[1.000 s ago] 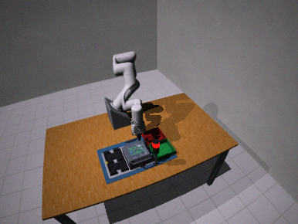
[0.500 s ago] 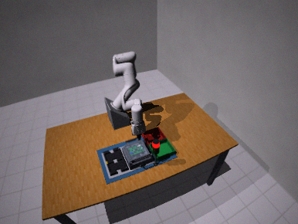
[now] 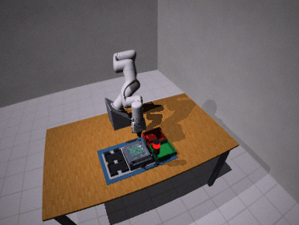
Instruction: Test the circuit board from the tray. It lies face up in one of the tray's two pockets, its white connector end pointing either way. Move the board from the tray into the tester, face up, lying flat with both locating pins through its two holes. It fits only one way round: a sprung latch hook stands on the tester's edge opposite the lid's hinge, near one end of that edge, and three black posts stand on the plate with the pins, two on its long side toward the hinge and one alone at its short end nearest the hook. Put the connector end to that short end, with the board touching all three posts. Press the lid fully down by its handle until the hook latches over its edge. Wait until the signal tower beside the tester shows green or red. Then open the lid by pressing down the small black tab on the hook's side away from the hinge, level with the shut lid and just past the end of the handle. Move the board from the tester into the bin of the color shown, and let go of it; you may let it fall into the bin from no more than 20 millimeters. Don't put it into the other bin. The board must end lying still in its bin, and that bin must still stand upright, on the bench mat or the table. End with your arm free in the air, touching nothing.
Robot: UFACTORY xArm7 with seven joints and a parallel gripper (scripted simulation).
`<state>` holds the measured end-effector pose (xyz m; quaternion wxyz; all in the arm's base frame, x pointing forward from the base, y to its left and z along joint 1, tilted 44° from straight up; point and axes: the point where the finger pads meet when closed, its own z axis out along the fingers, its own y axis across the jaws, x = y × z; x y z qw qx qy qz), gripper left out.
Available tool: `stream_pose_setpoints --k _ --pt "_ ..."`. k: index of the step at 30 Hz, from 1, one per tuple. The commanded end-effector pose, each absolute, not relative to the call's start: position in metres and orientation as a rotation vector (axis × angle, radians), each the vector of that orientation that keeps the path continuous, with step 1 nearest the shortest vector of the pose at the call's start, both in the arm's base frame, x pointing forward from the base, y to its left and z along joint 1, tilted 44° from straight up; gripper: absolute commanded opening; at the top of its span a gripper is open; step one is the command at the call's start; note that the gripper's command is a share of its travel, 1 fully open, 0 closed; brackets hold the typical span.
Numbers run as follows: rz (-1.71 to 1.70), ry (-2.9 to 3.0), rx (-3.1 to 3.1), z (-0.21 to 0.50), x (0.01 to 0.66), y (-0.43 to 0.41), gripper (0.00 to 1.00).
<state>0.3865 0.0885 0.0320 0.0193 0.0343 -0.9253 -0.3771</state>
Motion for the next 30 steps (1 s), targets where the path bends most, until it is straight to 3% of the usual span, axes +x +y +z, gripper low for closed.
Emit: stream_pose_setpoints --k 1,30 --pt "-1.171 -2.873 0.105 0.0496 0.3877 0.0719 0.0" --pt "-1.189 -2.904 0.284 0.0529 0.3879 0.0687 0.0"
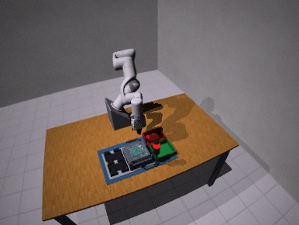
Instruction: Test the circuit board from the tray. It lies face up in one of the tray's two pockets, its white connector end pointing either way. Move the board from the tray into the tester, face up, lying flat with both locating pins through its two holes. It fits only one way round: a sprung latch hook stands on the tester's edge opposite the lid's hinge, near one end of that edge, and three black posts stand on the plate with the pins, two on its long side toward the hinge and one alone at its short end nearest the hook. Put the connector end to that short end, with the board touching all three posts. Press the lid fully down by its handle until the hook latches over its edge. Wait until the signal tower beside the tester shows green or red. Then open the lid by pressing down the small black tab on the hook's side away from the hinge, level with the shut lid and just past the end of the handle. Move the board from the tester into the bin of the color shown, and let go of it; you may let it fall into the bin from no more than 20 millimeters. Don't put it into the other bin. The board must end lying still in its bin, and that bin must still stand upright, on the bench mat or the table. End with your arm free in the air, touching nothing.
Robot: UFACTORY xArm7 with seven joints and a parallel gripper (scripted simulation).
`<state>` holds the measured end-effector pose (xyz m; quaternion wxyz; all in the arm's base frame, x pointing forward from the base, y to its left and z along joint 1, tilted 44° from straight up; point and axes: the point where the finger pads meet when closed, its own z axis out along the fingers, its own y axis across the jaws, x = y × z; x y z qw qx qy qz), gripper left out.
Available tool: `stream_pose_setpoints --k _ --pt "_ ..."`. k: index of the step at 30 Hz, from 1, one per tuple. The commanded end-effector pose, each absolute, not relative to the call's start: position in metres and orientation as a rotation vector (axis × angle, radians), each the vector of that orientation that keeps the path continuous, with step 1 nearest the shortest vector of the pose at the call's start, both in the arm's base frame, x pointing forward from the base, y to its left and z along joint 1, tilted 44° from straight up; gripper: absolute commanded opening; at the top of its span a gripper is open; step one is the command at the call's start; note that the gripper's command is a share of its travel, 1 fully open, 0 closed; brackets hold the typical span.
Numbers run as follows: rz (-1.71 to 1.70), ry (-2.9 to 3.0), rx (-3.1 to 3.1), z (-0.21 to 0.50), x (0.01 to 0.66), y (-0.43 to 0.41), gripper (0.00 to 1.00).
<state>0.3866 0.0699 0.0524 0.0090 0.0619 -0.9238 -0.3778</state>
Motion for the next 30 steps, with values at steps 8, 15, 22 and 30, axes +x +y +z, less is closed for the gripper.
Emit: stream_pose_setpoints --k 8,15,22,30 --pt "-1.208 -2.929 0.529 0.0529 0.3879 0.0687 0.0" --pt "-1.222 -2.932 0.882 0.0529 0.3879 0.0687 0.0" --pt "-1.221 -2.907 1.169 0.0529 0.3879 0.0687 0.0" --pt "-1.204 -2.831 1.559 0.0529 0.3879 0.0687 0.0"
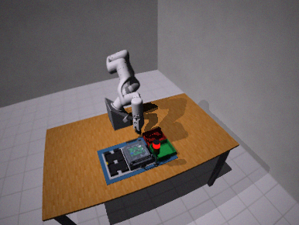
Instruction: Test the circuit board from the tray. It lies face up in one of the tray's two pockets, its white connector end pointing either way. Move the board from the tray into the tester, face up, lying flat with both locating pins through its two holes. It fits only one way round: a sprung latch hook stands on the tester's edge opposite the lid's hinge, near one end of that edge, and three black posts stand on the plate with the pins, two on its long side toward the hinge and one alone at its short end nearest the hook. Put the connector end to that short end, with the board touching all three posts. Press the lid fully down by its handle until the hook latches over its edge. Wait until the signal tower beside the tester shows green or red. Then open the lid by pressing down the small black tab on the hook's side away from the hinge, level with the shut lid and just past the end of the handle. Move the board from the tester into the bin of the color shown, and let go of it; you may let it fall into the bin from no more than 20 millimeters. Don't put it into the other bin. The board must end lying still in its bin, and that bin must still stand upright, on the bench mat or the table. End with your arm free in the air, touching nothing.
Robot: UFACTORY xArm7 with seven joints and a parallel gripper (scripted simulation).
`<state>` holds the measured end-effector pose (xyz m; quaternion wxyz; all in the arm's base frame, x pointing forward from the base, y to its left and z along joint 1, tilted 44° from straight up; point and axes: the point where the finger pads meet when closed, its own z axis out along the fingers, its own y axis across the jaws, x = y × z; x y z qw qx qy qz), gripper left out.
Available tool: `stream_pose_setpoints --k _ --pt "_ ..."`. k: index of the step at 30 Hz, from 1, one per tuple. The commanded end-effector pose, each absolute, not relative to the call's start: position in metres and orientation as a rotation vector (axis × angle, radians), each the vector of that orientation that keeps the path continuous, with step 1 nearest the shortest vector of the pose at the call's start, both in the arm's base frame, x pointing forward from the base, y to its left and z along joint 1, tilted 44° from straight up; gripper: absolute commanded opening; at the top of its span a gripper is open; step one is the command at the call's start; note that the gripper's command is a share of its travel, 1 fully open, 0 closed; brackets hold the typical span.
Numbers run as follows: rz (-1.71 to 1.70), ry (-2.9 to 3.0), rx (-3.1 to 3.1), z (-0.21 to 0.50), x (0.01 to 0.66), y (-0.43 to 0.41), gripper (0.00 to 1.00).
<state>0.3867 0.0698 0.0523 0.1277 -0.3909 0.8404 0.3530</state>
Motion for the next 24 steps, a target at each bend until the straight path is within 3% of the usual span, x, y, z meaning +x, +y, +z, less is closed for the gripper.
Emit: stream_pose_setpoints --k 1,24 --pt "0.98 2.3 -1.312 0.0529 0.3879 0.0687 0.0" --pt "0.778 1.759 -1.811 0.0529 0.3879 0.0687 0.0"
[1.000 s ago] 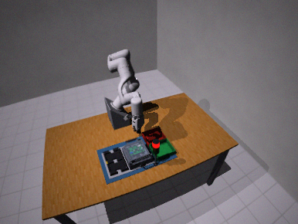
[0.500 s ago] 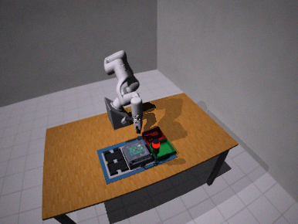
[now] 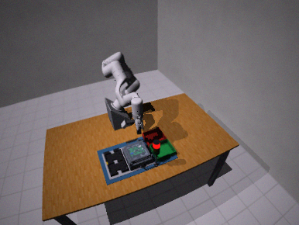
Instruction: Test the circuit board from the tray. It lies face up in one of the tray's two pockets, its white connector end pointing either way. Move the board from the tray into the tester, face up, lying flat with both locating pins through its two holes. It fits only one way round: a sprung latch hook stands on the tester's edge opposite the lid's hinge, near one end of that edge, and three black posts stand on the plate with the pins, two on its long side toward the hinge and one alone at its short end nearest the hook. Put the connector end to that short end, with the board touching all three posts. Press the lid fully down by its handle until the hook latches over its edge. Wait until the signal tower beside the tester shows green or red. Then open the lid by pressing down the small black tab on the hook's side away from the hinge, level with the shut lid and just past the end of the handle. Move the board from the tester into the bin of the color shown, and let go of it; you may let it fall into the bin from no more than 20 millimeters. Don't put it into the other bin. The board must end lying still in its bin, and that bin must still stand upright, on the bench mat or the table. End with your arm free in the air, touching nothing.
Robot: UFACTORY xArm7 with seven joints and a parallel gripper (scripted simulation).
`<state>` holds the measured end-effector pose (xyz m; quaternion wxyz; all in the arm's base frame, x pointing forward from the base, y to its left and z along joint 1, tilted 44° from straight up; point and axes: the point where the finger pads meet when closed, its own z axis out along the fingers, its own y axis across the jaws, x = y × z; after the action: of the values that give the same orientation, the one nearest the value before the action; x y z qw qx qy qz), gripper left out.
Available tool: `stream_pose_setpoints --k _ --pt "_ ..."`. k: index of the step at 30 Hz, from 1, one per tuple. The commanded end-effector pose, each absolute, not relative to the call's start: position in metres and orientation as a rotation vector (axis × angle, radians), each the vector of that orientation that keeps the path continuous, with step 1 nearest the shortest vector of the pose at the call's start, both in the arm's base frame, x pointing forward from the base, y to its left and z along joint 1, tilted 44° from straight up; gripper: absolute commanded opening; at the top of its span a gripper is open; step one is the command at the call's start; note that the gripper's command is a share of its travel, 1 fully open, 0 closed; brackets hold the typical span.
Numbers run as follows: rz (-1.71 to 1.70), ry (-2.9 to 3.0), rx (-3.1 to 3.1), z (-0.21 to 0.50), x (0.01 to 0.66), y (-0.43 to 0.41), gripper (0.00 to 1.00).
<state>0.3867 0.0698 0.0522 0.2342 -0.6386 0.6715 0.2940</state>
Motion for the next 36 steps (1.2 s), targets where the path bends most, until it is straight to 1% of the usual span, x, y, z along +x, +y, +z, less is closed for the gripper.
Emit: stream_pose_setpoints --k 1,20,21,36 --pt "0.773 1.748 -1.819 0.0529 0.3879 0.0687 0.0" --pt "0.76 1.714 -1.843 0.0529 0.3879 0.0687 0.0" --pt "0.76 1.714 -1.843 0.0529 0.3879 0.0687 0.27" --pt "0.76 1.714 -1.843 0.0529 0.3879 0.0687 0.27"
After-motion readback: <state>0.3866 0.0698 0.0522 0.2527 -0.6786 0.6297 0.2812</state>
